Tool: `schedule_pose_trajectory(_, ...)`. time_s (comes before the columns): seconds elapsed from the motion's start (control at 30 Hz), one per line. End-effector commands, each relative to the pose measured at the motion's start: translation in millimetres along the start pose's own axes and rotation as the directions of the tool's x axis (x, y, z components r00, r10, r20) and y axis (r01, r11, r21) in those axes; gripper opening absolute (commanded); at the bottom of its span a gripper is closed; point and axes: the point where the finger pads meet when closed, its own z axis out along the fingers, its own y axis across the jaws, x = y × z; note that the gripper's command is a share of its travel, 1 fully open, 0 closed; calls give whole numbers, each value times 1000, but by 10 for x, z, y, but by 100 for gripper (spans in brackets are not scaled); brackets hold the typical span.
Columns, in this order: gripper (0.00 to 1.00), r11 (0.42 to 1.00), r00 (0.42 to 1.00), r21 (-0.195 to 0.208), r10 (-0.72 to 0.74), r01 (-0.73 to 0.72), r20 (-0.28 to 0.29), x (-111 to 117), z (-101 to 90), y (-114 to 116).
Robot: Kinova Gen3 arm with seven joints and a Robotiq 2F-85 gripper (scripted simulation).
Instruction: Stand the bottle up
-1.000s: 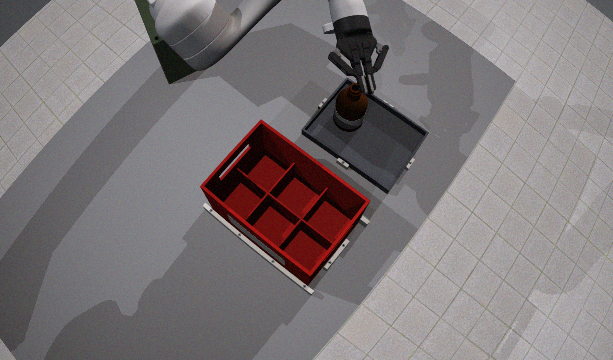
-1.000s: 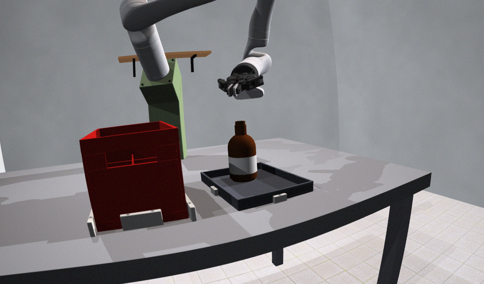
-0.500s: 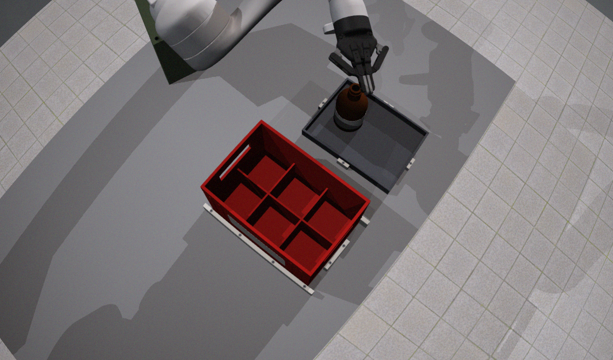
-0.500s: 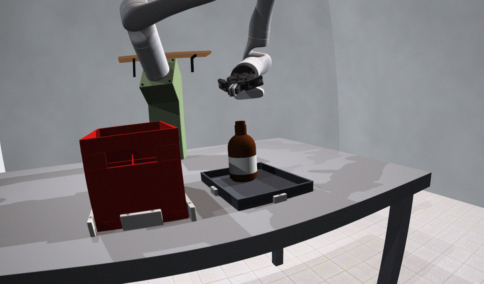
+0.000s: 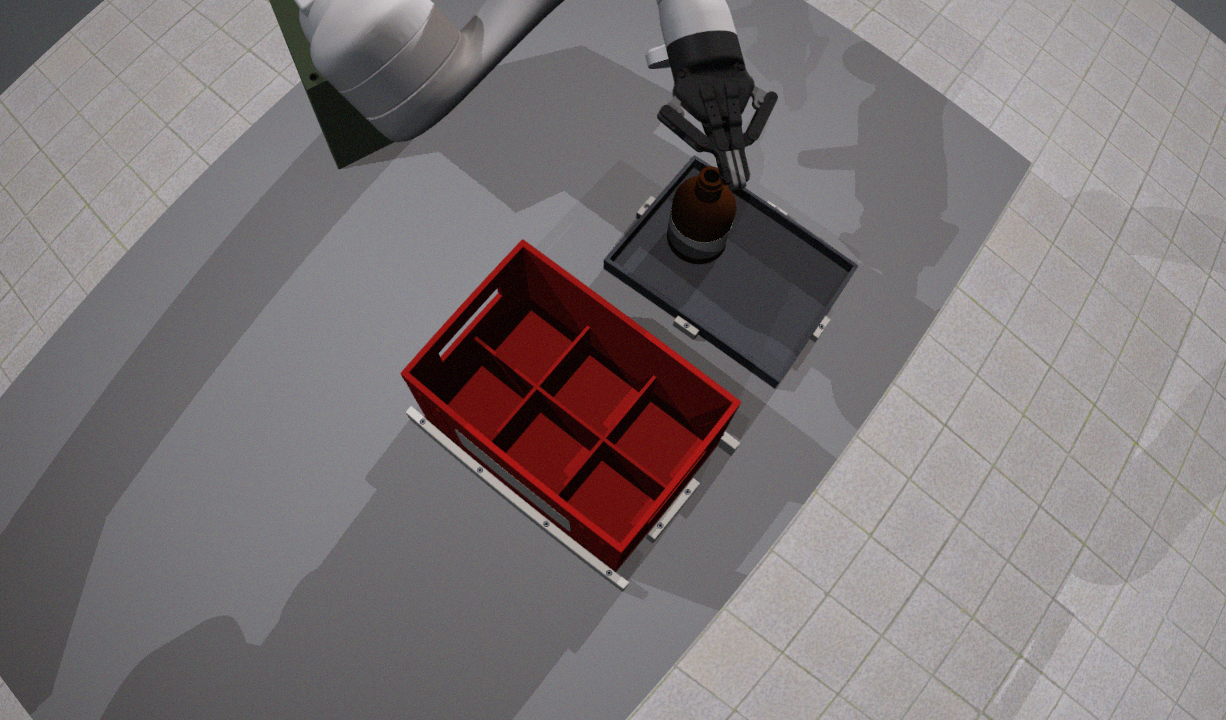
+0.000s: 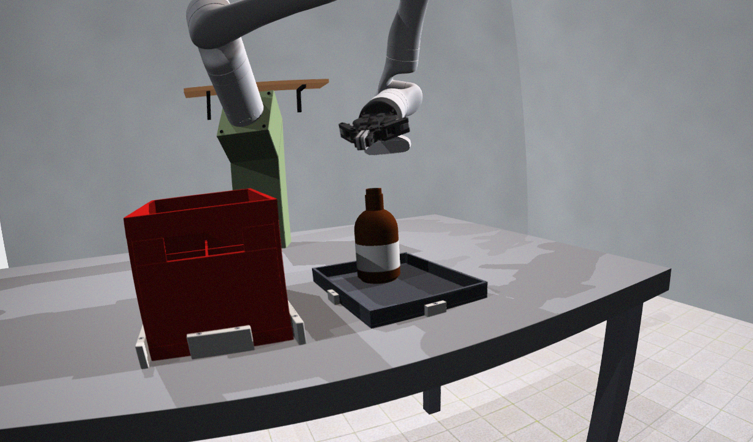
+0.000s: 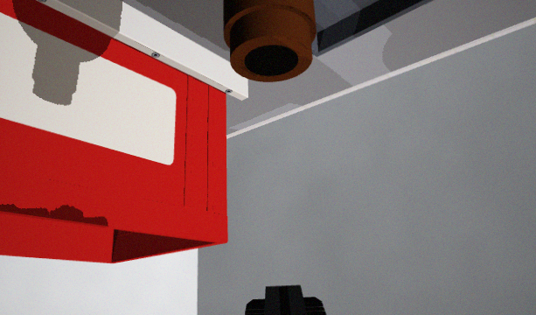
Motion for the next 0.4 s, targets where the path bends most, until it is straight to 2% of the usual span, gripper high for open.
schedule_pose_trajectory(0.0, 0, 1000, 1000, 0, 1, -1, 0, -4, -3, 3)
schedule_pose_trajectory(0.37, 0, 1000, 1000, 0, 1, -1, 0, -4, -3, 3)
